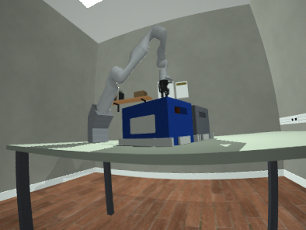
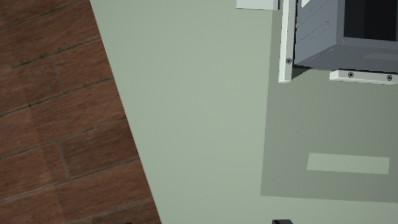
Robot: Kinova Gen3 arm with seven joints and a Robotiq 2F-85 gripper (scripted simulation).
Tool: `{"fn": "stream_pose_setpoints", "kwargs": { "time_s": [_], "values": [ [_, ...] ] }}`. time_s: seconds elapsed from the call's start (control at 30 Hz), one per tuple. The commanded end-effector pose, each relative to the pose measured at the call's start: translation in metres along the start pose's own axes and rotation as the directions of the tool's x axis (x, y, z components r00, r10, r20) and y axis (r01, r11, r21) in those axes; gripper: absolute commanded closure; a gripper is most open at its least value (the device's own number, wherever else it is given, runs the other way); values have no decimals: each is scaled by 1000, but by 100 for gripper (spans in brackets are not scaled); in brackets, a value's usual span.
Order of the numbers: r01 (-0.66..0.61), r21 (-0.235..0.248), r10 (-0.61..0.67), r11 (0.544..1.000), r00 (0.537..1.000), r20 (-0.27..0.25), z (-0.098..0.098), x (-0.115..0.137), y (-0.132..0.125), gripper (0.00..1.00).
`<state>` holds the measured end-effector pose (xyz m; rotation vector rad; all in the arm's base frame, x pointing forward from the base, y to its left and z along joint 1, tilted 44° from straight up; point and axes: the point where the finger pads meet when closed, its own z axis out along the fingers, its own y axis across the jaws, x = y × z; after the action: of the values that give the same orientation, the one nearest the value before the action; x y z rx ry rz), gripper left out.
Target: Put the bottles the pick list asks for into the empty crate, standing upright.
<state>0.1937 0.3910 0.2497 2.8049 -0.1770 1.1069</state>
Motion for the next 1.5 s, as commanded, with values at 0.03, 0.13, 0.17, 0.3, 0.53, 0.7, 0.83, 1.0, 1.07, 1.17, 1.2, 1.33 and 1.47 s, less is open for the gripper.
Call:
{"fn": "stream_pose_setpoints", "kwargs": {
  "time_s": [0.03, 0.13, 0.17, 0.3, 0.53, 0.7, 0.83, 1.0, 1.07, 1.17, 1.2, 1.33, 1.47],
  "values": [
    [-153, 4, 153, 988, 988, -1, 7, 21, 1, 33],
    [-251, 4, 251, 968, 968, 0, 12, 35, 3, 33],
    [-283, 4, 283, 959, 959, 0, 14, 40, 3, 33],
    [-408, 4, 408, 913, 913, 0, 21, 59, 5, 33],
    [-554, 4, 554, 833, 833, 1, 29, 82, 7, 33],
    [-684, 4, 684, 729, 729, 1, 38, 106, 9, 33],
    [-775, 3, 775, 632, 632, 2, 44, 124, 11, 33],
    [-834, 3, 834, 551, 551, 2, 49, 139, 12, 33],
    [-869, 3, 869, 494, 494, 2, 53, 148, 13, 33],
    [-914, 3, 914, 405, 405, 3, 58, 162, 14, 33],
    [-927, 3, 927, 374, 374, 3, 60, 167, 15, 33],
    [-969, 2, 969, 248, 248, 3, 66, 185, 16, 33],
    [-989, 2, 989, 150, 150, 3, 71, 199, 18, 33]
  ]
}}
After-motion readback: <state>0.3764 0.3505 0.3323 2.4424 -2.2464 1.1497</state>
